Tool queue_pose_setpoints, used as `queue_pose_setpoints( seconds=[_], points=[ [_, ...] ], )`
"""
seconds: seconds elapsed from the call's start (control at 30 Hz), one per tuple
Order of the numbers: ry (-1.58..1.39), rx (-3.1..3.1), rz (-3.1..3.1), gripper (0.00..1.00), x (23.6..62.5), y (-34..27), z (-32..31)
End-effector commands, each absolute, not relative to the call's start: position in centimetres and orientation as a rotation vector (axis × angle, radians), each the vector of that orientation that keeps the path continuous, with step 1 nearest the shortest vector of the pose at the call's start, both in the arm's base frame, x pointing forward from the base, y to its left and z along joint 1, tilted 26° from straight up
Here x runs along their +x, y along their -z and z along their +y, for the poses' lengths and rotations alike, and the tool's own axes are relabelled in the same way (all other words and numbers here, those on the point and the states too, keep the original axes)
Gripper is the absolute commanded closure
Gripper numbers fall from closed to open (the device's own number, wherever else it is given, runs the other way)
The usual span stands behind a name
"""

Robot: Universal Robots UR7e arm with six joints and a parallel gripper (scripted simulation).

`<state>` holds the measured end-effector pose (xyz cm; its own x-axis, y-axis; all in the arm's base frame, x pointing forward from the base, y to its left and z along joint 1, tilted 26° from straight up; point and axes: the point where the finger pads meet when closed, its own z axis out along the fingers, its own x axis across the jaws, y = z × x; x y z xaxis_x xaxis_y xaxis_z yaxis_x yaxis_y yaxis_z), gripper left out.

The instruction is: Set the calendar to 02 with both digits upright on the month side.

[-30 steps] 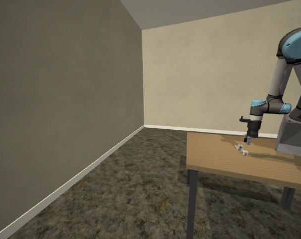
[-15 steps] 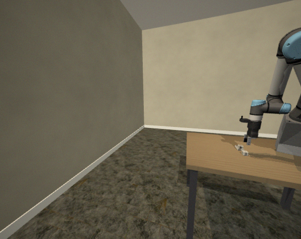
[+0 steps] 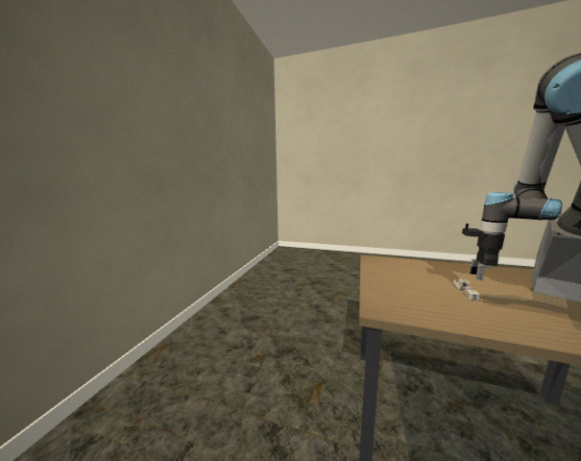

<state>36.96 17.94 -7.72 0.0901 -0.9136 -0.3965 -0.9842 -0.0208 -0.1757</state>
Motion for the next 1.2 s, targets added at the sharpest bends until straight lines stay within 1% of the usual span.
queue_pose_setpoints(
  seconds=[0.0,0.27,0.67,1.17],
  points=[
    [-0.245,-1.958,1.887,0.00,37.02,7.71,17.91],
    [-0.269,-1.881,1.971,0.00,37.15,7.76,17.85],
    [-0.348,-1.599,2.234,0.00,37.46,7.96,17.67],
    [-0.491,-0.934,2.652,0.00,37.52,8.32,17.61]
  ],
)
